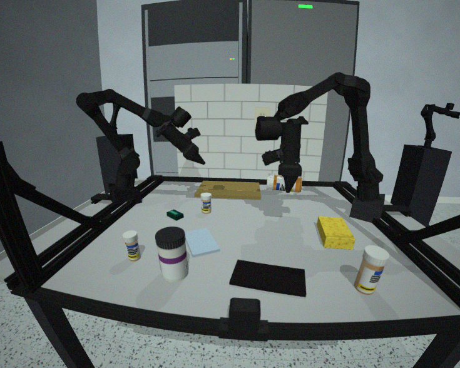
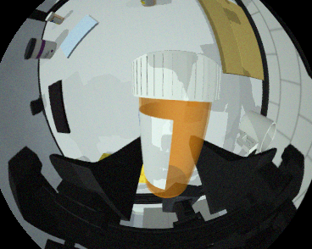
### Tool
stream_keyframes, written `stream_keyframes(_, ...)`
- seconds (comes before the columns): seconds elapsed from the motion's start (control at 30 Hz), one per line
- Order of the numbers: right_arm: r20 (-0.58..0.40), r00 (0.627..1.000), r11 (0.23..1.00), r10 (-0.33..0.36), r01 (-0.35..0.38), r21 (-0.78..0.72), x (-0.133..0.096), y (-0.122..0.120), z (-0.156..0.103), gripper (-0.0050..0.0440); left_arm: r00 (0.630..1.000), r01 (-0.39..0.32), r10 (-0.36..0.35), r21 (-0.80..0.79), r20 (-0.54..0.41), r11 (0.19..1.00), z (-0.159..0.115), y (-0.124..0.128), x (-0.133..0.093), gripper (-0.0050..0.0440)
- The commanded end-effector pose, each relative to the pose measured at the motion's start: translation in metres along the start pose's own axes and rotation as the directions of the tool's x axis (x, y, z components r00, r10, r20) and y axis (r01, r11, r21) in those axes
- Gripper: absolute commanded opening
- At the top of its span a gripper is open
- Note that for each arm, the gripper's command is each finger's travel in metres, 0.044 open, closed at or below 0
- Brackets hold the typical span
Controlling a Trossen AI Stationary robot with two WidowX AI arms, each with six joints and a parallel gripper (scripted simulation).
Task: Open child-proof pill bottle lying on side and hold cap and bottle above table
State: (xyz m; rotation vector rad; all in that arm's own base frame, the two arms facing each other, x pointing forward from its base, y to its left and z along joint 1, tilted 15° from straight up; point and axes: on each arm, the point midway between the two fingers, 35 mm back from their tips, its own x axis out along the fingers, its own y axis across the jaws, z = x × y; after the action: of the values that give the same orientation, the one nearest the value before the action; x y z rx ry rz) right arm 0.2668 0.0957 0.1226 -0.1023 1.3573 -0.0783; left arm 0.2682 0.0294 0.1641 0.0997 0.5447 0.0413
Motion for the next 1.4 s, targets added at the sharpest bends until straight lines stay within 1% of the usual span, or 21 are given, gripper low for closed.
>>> stream_keyframes(0.0, 0.027, 1.0, 1.0, 0.009, -0.009, 0.006, -0.021, -0.001, 0.002, 0.0, 1.0, 0.0, 0.0, 0.0, 0.0, 1.0, 0.0, 0.0, 0.0, 0.044)
stream_keyframes(0.1, 0.027, 1.0, 1.0, 0.009, -0.009, 0.006, -0.026, -0.001, 0.0, 0.0, 1.0, 0.0, 0.0, 0.0, 0.0, 1.0, 0.0, 0.0, 0.0, 0.044)
stream_keyframes(0.3, 0.027, 1.0, 1.0, 0.009, -0.009, -0.013, -0.026, -0.001, -0.002, 0.0, 1.0, 0.0, 0.0, 0.0, 0.0, 1.0, 0.0, 0.0, 0.0, 0.044)
stream_keyframes(0.5, 0.027, 1.0, 0.986, 0.009, -0.004, -0.167, -0.026, 0.004, -0.017, 0.0, 1.0, 0.0, 0.0, 0.0, 0.0, 1.0, 0.0, 0.0, 0.0, 0.044)
stream_keyframes(1.03, 0.027, 1.0, 0.985, 0.009, -0.004, -0.171, -0.026, 0.004, -0.018, 0.0, 1.0, 0.001, -0.001, 0.003, 0.004, 1.0, 0.001, -0.001, 0.001, 0.044)
stream_keyframes(1.13, 0.027, 1.0, 0.985, 0.009, -0.004, -0.171, -0.026, 0.004, -0.018, 0.0, 0.998, 0.021, -0.023, 0.041, 0.058, 0.999, 0.02, -0.011, 0.016, 0.044)
stream_keyframes(1.2, 0.027, 1.0, 0.985, 0.009, -0.004, -0.171, -0.026, 0.004, -0.018, 0.0, 0.993, 0.037, -0.044, 0.072, 0.106, 0.997, 0.035, -0.023, 0.029, 0.044)
stream_keyframes(1.37, 0.027, 1.0, 0.985, 0.009, -0.004, -0.171, -0.026, 0.004, -0.018, 0.0, 0.975, 0.072, -0.099, 0.133, 0.2, 0.988, 0.061, -0.055, 0.055, 0.044)
